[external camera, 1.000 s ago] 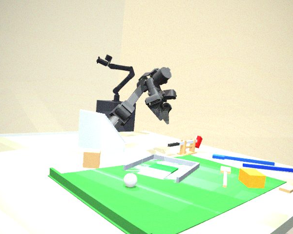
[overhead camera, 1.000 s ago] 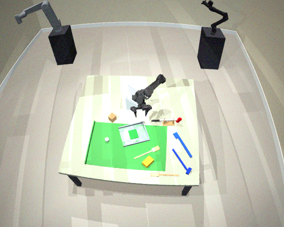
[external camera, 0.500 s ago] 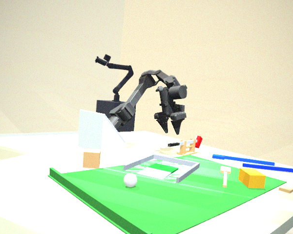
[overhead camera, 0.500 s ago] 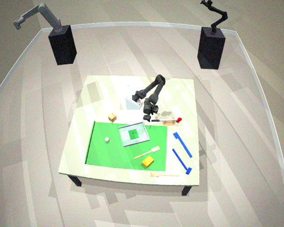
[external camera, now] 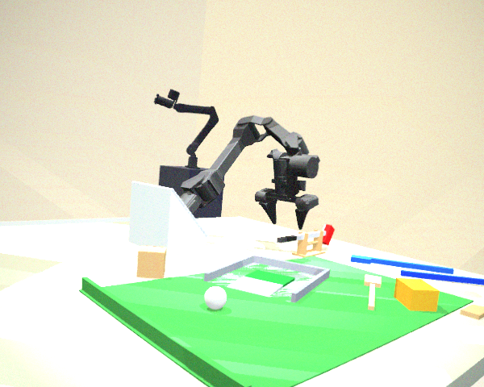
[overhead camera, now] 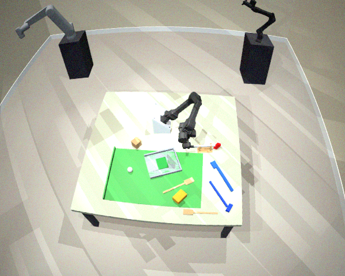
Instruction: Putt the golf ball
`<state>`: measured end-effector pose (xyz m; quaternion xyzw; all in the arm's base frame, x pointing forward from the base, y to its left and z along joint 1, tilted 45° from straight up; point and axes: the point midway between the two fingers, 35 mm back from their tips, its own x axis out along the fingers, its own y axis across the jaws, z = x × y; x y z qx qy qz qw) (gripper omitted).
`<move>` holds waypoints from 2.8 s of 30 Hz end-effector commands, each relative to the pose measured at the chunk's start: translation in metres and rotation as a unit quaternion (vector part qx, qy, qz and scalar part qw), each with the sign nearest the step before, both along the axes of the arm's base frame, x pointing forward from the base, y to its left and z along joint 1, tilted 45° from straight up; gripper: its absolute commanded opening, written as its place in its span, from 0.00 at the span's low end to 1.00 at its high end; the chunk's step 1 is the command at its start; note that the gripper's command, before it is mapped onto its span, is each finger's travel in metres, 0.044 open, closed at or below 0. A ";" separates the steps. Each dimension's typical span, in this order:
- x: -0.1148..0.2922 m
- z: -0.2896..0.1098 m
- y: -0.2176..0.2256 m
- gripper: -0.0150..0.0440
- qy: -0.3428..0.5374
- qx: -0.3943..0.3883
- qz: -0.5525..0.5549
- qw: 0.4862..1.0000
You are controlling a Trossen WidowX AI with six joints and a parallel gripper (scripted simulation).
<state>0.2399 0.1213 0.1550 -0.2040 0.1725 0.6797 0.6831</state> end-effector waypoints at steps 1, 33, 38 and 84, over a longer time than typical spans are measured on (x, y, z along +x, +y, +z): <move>0.000 -0.005 0.007 1.00 -0.003 0.003 0.005 1.000; 0.002 -0.044 0.046 1.00 -0.003 0.004 0.005 1.000; 0.002 -0.048 0.050 1.00 -0.003 0.005 0.005 1.000; 0.005 0.005 -0.006 0.25 -0.006 -0.001 0.006 1.000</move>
